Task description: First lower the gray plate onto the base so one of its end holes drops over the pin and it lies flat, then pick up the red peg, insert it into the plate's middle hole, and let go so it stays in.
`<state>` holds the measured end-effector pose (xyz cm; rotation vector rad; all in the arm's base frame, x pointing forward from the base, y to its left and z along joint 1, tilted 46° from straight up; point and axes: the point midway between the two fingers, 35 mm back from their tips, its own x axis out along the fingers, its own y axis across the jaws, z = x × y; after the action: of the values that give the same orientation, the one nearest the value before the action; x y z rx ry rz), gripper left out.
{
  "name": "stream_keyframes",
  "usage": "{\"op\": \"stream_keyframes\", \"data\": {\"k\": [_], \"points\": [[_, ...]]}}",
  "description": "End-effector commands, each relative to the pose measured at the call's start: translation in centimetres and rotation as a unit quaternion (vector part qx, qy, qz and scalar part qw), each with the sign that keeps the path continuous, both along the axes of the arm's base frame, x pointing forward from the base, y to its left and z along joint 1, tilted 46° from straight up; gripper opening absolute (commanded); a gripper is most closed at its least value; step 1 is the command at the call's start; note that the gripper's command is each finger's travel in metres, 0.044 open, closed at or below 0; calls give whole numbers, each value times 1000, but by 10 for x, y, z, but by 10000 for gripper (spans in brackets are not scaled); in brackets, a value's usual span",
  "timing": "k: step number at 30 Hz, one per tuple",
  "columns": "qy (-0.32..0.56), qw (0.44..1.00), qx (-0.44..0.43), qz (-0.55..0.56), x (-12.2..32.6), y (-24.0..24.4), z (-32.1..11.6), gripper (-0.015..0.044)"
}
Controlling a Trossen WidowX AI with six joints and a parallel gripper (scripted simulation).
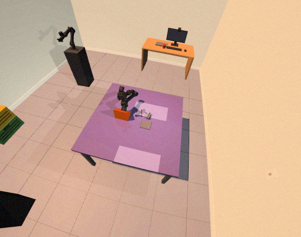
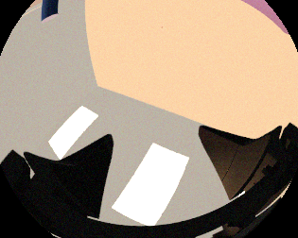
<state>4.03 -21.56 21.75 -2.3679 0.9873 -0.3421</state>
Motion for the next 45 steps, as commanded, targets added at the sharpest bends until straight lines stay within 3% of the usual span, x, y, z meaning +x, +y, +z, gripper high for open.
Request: {"op": "stream_keyframes", "data": {"k": [1,4,11,20,27,32,43,45], "points": [[0,1000,0,0,0,0,0,426],[-30,998,44,25,9,-8,3,440],[-116,946,272,129,70,-35,3,440],[-81,835,507,198,166,-35,-20,440],[31,695,688,206,246,19,-53,440],[121,613,759,184,279,66,-72,440],[361,433,824,61,309,184,-112,440],[381,420,822,48,308,192,-117,440]]}}
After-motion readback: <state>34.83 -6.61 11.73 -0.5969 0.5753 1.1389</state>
